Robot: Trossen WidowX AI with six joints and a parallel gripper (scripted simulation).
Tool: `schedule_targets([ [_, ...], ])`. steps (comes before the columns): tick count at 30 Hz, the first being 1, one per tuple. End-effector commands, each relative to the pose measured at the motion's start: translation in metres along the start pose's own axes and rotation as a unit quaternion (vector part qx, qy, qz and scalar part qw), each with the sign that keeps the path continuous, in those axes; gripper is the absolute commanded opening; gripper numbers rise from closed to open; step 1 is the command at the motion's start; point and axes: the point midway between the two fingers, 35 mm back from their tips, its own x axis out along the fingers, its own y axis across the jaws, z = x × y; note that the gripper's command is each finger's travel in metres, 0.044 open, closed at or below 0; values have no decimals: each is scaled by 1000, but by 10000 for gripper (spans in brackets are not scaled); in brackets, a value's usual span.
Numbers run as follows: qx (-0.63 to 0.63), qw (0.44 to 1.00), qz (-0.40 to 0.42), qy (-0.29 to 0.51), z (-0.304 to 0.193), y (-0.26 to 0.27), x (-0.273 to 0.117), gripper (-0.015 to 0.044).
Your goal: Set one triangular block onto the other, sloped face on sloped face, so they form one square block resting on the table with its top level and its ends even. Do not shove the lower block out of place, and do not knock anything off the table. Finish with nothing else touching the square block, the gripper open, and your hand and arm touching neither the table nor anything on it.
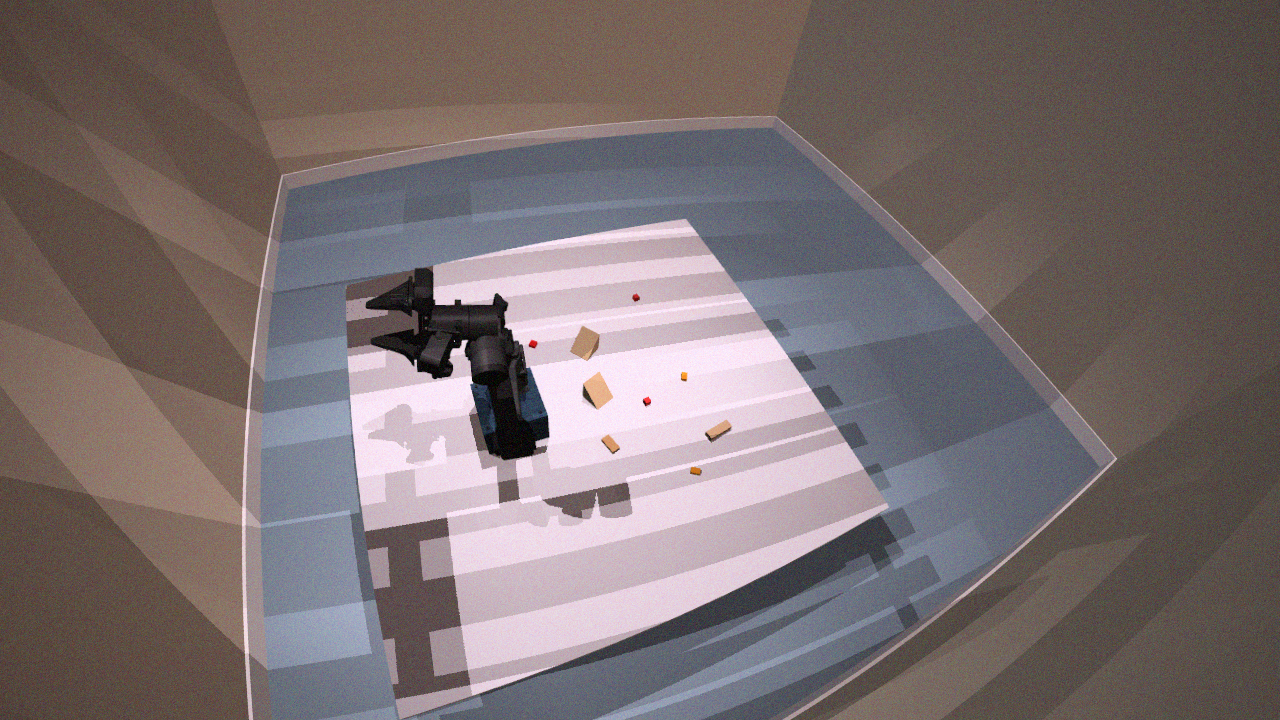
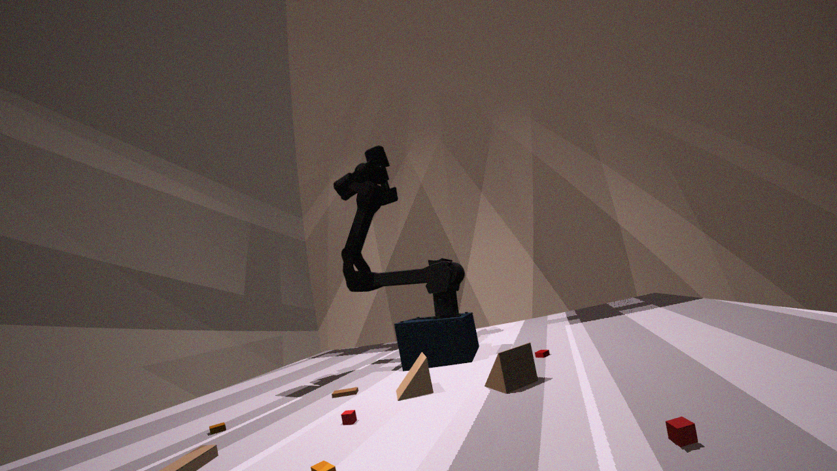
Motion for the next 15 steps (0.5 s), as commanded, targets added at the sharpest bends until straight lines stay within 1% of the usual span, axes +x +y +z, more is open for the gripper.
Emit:
schedule_targets([
  [1,6,1000,-3,1,-2,-2,0,426],
  [2,25,1000,-11,5,-9,-7,1,440],
  [5,130,989,-57,29,-51,-34,4,440],
  [10,309,941,-115,79,-121,-64,8,440],
  [12,326,928,-152,100,-149,-74,6,440],
  [15,393,891,-191,124,-187,-85,0,440],
])
